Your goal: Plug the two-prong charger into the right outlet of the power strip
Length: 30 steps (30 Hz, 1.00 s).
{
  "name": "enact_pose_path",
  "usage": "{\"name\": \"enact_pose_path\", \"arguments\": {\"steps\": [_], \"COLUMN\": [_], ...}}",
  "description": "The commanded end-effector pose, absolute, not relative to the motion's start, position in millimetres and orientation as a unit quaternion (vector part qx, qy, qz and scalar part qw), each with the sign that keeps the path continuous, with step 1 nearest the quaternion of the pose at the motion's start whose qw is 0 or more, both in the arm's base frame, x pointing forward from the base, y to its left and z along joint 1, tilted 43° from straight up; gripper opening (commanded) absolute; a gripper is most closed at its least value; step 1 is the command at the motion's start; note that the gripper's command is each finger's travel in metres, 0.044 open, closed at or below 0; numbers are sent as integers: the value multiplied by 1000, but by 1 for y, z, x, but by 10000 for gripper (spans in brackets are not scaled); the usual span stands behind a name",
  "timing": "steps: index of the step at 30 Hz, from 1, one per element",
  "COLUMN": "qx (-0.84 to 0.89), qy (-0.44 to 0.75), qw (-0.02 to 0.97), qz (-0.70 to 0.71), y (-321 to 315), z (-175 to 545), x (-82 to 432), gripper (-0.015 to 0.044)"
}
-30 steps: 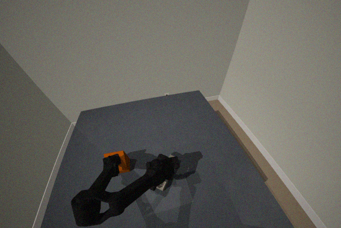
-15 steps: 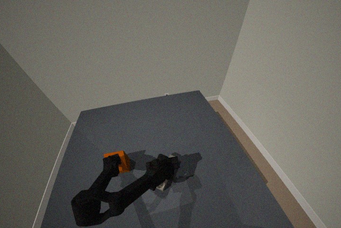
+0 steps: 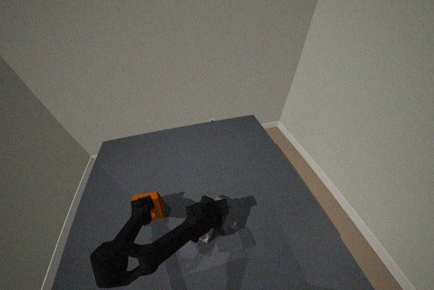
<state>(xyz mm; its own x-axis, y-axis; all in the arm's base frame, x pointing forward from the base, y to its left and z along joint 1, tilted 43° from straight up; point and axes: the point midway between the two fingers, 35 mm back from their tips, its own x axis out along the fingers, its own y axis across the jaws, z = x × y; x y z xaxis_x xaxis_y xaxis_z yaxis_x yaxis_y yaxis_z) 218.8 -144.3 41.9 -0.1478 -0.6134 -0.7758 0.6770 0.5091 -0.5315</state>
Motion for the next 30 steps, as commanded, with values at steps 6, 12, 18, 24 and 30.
{"name": "enact_pose_path", "arguments": {"steps": [6,12,18,24,30], "qx": [27,27,26,26,25], "qy": [572,569,567,564,562], "qw": [653,654,655,656,657], "qz": [-496,-497,-499,-500,-502], "y": [-144,-143,-141,-140,-139], "z": [42,41,40,38,37], "x": [218,217,215,213,212], "gripper": [440,440,440,440,440]}}
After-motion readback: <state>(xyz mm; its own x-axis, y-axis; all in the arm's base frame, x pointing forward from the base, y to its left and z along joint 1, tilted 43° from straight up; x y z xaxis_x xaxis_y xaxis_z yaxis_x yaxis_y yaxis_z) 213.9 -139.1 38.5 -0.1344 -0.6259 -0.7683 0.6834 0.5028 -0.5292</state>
